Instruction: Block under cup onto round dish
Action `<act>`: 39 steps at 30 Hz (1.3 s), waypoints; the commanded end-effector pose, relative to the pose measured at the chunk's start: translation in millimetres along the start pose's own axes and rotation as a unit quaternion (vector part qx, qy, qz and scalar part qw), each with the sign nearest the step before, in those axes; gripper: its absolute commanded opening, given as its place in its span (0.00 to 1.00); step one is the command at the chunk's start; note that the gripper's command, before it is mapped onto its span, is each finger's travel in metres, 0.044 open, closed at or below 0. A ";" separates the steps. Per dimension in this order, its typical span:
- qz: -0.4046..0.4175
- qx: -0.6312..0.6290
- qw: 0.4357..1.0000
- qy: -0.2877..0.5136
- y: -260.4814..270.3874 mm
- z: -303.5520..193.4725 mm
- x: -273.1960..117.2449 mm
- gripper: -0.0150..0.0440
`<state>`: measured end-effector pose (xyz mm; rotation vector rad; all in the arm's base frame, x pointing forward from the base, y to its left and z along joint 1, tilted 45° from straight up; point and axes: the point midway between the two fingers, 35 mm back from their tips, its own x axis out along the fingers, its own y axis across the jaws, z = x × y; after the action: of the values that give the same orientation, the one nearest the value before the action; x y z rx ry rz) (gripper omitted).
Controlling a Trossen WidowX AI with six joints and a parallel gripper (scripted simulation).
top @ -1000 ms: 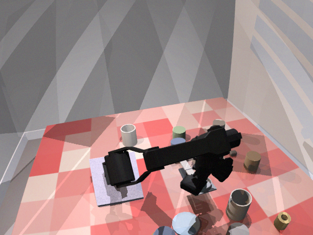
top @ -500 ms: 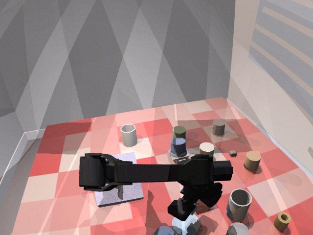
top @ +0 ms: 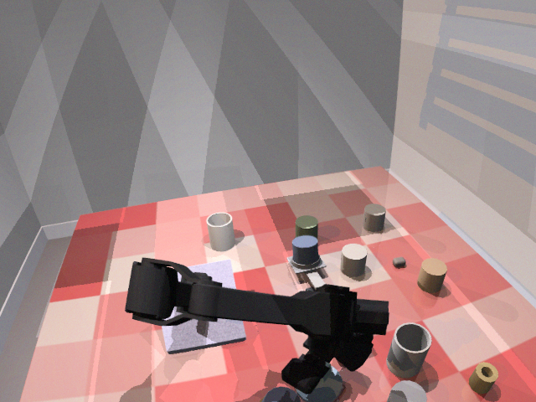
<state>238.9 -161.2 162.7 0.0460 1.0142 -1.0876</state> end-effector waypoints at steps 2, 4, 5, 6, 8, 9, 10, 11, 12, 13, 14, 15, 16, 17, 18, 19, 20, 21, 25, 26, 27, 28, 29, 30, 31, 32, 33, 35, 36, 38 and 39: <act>0.000 -0.002 1.000 0.002 -1.0 -1.8 15.9 0.25; 0.000 -0.002 1.000 0.002 -1.0 -1.8 15.9 0.25; 0.000 -0.002 1.000 0.002 -1.0 -1.8 15.9 0.25; 0.000 -0.002 1.000 0.002 -0.9 -1.8 16.2 0.25; 0.000 -0.002 1.000 0.002 -0.9 -1.7 17.4 0.25; 0.000 -0.002 1.000 0.002 -0.9 -1.7 18.4 0.25; 0.000 -0.002 1.000 0.002 -0.9 -1.7 19.5 0.25; 0.000 -0.002 1.000 0.002 -0.8 -1.7 20.9 0.25; 0.000 -0.002 1.000 0.002 -0.8 -1.7 22.5 0.25; 0.000 -0.002 1.000 0.002 -0.8 -1.7 24.1 0.25; 0.000 -0.002 1.000 0.002 -0.8 -1.7 25.8 0.25; 0.000 -0.002 1.000 0.002 -0.8 -1.7 27.4 0.25; -0.001 -0.002 1.000 0.001 -0.9 -1.7 29.0 0.25; -0.001 -0.002 1.000 0.001 -0.9 -1.7 30.6 0.25; -0.001 -0.002 1.000 0.001 -0.9 -1.7 32.3 0.25; -0.001 -0.002 1.000 0.001 -1.0 -1.7 33.9 0.25; -0.001 -0.002 1.000 0.001 -1.1 -1.8 35.2 0.25; -0.001 -0.002 1.000 0.001 -1.1 -1.8 36.0 0.25; -0.002 0.000 1.000 -0.001 -1.5 -0.6 31.0 0.39; -0.002 0.000 1.000 -0.001 -1.5 -0.6 31.0 0.43; -0.002 0.000 1.000 -0.001 -1.5 -0.6 31.0 0.48; -0.002 0.000 1.000 -0.001 -1.5 -0.6 31.0 0.52; -0.002 0.000 1.000 -0.001 -1.5 -0.6 31.0 0.57; -0.002 0.000 1.000 -0.001 -1.5 -0.6 31.0 0.61; -0.002 0.000 1.000 -0.001 -1.5 -0.6 31.0 0.65; -0.002 0.000 1.000 -0.001 -1.5 -0.6 31.0 0.70; -0.002 0.000 1.000 -0.001 -1.5 -0.6 31.0 0.74; -0.002 0.000 1.000 -0.001 -1.5 -0.6 31.0 0.83; -0.002 0.000 1.000 -0.001 -1.5 -0.6 31.0 0.88; 0.001 -0.001 1.000 -0.001 0.1 -0.5 29.2 0.97; 0.009 -0.004 1.000 -0.001 5.0 -0.4 23.8 1.00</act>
<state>240.4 -183.0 141.3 0.0426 1.0153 -1.0871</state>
